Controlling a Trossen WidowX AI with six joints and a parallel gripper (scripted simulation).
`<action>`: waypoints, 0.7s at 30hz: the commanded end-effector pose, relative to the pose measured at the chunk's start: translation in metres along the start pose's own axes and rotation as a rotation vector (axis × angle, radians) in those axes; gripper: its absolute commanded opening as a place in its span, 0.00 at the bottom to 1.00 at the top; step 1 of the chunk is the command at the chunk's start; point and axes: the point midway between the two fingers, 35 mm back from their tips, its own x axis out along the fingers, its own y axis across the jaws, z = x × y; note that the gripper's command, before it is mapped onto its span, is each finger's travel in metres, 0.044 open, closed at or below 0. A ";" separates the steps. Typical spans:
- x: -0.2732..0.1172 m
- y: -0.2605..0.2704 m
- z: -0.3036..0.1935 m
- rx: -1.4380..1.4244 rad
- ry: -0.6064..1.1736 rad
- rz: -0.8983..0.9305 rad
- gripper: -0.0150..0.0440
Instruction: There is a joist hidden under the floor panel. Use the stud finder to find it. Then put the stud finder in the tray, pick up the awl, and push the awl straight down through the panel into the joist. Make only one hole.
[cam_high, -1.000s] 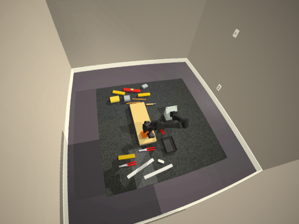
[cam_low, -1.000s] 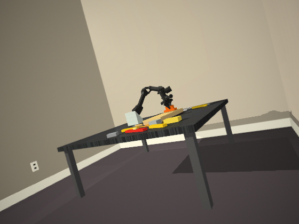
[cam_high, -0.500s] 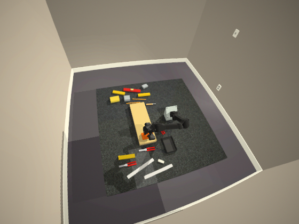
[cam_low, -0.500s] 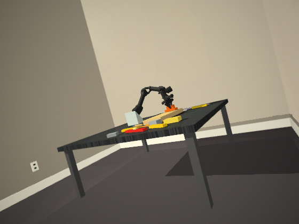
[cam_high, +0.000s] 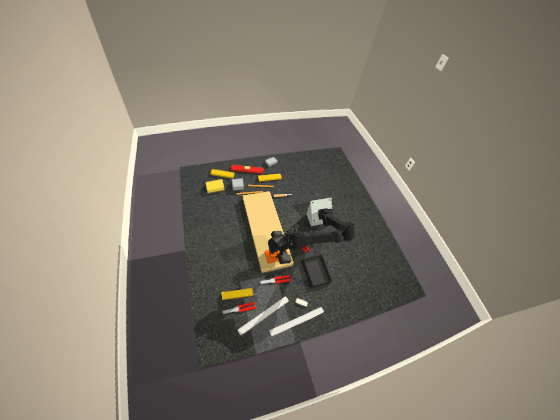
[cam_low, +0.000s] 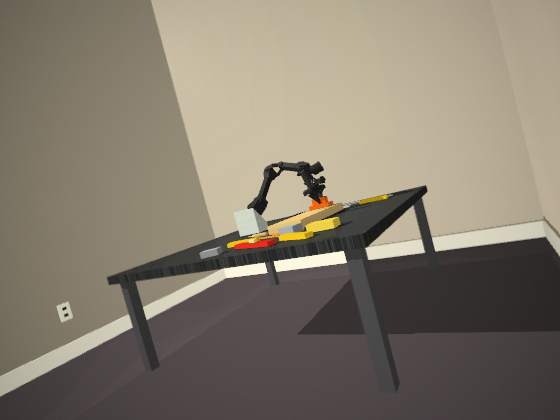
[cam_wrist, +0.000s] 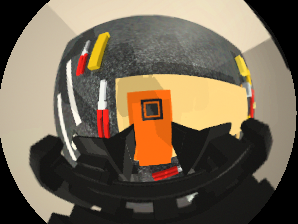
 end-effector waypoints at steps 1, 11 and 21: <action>0.000 0.000 0.000 -0.001 0.002 0.004 0.25; 0.001 -0.013 0.000 -0.001 0.002 0.003 0.25; 0.001 -0.027 -0.001 -0.001 0.003 0.002 0.25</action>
